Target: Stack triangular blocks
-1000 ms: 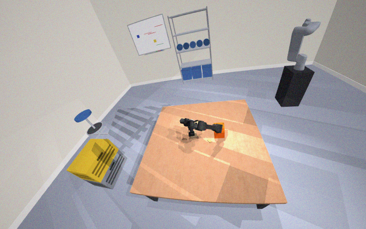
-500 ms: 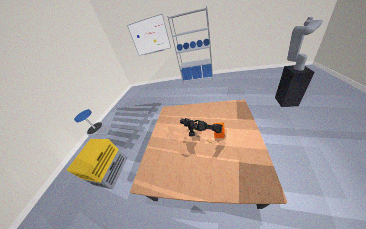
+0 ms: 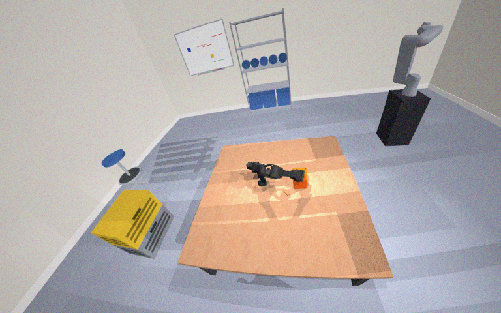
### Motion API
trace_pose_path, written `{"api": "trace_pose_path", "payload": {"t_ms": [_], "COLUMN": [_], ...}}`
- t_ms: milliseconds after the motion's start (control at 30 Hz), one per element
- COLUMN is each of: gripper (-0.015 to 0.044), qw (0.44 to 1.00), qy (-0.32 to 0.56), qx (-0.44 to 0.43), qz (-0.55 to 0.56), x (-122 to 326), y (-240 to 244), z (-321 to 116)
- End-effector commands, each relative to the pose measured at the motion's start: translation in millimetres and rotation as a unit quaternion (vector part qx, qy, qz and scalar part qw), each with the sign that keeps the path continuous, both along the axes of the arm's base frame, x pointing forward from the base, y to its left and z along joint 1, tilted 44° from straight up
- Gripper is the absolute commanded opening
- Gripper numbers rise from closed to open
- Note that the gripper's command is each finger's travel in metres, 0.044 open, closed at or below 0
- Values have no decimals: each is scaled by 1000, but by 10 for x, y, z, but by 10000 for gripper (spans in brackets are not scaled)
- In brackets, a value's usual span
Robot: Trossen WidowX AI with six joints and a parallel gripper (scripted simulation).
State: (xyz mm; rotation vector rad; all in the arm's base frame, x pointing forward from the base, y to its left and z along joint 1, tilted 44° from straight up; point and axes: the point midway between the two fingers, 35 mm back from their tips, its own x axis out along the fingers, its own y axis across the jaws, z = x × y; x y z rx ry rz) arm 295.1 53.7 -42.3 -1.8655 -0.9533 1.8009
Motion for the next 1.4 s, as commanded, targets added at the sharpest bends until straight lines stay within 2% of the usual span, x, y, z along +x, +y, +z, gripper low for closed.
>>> {"api": "trace_pose_path", "payload": {"t_ms": [0, 600, 1167, 1367], "gripper": [0, 0, 440, 440], "qw": [1000, 1000, 1000, 1000], "qy": [1, 0, 0, 0], "qx": [2, 3, 0, 0], "qz": [-2, -2, 0, 0], "x": [-1, -5, -6, -6], "y": [8, 14, 9, 9], "z": [-1, -8, -10, -10]}}
